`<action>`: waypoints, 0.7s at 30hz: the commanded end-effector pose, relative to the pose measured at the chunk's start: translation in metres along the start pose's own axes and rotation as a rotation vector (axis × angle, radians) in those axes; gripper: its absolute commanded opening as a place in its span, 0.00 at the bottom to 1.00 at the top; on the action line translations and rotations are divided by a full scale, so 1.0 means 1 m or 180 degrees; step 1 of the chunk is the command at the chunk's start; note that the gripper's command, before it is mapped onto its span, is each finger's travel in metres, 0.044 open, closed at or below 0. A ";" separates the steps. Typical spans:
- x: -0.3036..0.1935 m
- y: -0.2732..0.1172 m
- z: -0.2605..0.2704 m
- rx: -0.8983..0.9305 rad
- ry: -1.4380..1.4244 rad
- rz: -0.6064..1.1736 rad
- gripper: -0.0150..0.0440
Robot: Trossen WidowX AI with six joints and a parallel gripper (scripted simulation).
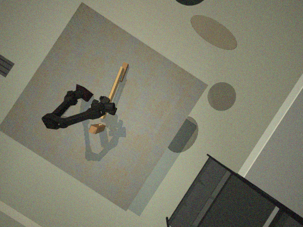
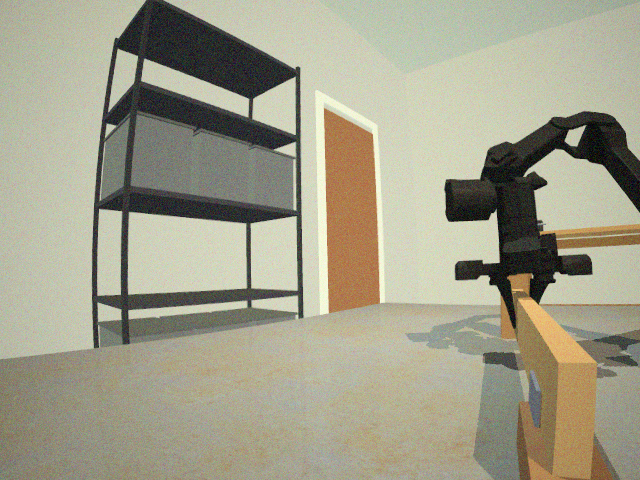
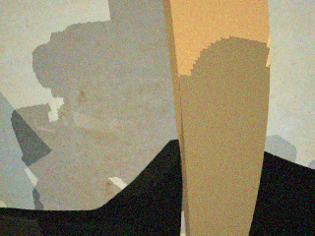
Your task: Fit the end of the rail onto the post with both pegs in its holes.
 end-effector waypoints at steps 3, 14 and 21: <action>-0.002 -0.001 0.000 -0.0022 -0.0017 -0.0001 0.25; -0.005 -0.003 -0.001 -0.0022 -0.0017 0.0000 0.25; -0.007 -0.004 -0.002 -0.0022 -0.0017 0.0000 0.25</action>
Point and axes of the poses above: the point midway between the two fingers, 35 mm back from their tips, its own y axis out along the fingers, its own z axis across the jaws, x = y × z, the point moved 6 cm from there along -y, back along the fingers, and after that the axes turned 11 degrees about y, right-handed, at the moved point
